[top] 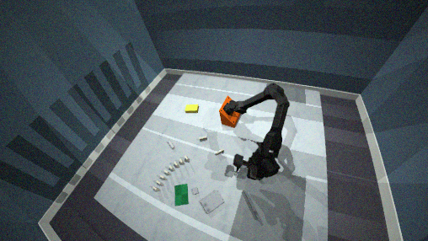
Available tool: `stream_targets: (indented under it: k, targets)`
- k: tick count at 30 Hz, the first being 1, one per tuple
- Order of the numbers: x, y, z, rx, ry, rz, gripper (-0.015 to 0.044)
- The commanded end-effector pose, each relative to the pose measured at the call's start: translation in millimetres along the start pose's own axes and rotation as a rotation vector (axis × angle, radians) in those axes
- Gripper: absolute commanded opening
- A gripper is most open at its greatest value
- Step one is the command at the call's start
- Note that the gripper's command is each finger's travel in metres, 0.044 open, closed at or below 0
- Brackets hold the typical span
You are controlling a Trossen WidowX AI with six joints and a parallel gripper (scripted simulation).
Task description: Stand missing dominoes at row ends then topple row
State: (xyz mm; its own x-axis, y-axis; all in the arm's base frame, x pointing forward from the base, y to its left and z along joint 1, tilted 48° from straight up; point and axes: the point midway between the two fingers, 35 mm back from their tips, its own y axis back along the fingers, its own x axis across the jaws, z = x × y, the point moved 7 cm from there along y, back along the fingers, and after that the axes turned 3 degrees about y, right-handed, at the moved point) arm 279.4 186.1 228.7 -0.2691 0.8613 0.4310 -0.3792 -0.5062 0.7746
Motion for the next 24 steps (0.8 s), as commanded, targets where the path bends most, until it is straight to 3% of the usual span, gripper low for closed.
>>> stream_targets:
  k: [1,16,24]
  targets:
    - [-16,55,13,0.403,-0.244,0.335,0.0440]
    - [-16,54,12,0.403,-0.244,0.335,0.0440]
    - [7,1,-8,0.402,-0.244,0.339,0.0440]
